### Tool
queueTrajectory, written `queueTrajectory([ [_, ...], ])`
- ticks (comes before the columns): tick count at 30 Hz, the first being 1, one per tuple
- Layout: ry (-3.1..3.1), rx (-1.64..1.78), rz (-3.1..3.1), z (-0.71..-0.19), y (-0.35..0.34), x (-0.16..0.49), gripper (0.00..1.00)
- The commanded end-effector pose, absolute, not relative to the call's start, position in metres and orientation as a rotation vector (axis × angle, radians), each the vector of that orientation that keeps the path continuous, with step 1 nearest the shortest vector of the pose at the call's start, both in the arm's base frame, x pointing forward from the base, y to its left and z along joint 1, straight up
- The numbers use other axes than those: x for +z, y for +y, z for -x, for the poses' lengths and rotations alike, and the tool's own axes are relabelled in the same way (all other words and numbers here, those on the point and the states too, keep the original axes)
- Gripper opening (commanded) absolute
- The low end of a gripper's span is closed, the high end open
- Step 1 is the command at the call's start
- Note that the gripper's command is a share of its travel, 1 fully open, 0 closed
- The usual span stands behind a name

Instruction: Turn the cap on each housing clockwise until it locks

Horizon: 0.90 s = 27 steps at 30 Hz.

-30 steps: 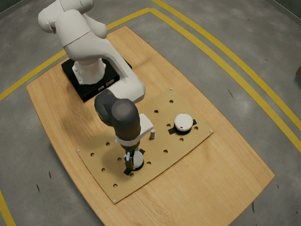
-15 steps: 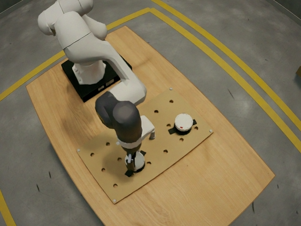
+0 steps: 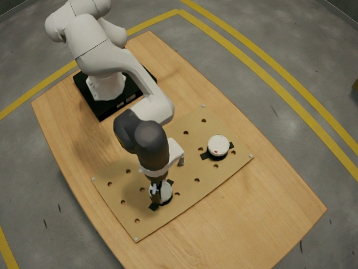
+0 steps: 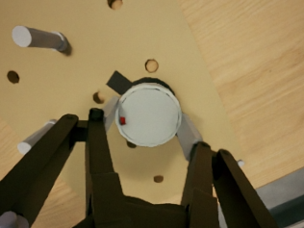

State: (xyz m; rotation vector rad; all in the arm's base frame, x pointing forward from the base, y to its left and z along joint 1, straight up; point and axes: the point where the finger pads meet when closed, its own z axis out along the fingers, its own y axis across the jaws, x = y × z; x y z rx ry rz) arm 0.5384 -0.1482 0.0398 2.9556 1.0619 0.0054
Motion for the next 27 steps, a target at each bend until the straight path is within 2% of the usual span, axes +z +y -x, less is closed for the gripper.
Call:
queueTrajectory([
  [1, 1.075, 0.000, -2.952, -0.5381, -0.1468, 0.0382, 0.10],
  [27, 1.075, 0.000, -2.952, -0.5383, -0.1434, 0.0382, 0.10],
])
